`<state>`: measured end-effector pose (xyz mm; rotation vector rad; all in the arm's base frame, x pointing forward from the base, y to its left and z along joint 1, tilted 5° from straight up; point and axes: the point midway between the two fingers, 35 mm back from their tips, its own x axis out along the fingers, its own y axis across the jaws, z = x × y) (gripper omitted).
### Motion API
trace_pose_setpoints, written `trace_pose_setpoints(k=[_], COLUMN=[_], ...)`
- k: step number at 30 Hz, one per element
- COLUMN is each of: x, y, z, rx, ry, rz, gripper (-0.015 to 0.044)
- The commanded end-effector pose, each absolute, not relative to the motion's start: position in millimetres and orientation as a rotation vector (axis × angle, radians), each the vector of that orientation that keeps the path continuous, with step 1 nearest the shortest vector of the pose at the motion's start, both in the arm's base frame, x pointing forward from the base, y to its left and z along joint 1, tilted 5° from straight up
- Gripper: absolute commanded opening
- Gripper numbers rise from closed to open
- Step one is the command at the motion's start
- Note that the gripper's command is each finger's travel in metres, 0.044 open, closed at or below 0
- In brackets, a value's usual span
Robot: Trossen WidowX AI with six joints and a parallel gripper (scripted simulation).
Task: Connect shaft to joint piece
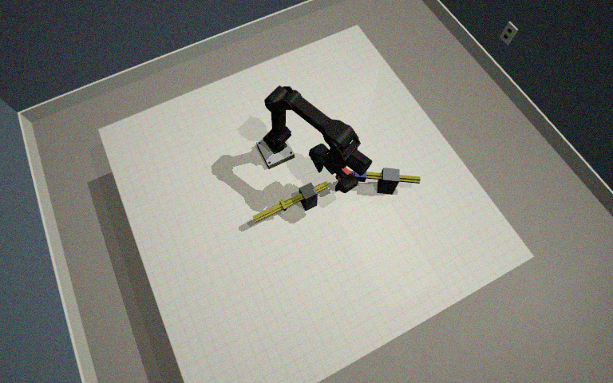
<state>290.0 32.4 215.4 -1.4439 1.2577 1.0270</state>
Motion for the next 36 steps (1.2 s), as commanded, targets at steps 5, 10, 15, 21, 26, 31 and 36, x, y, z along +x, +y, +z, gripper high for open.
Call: trace_pose_setpoints(k=[5, 10, 15, 21, 26, 31, 36], x=[293.9, 295.7, 296.1, 296.1, 296.4, 294.9, 292.4], y=[31.8, 31.7, 31.3, 34.2, 56.4, 78.0, 98.0], z=[185.4, 166.4, 147.4, 141.6, 141.2, 140.6, 140.0], rx=[-1.450, -1.448, -1.446, -1.445, -1.443, -1.442, -1.441], ry=[1.269, 1.270, 1.271, 1.271, 1.269, 1.268, 1.268], rz=[1.037, 1.038, 1.038, 1.038, 1.040, 1.041, 1.041], gripper=[0.0440, 0.0440, 0.0440, 0.0440, 0.0440, 0.0440, 0.0440])
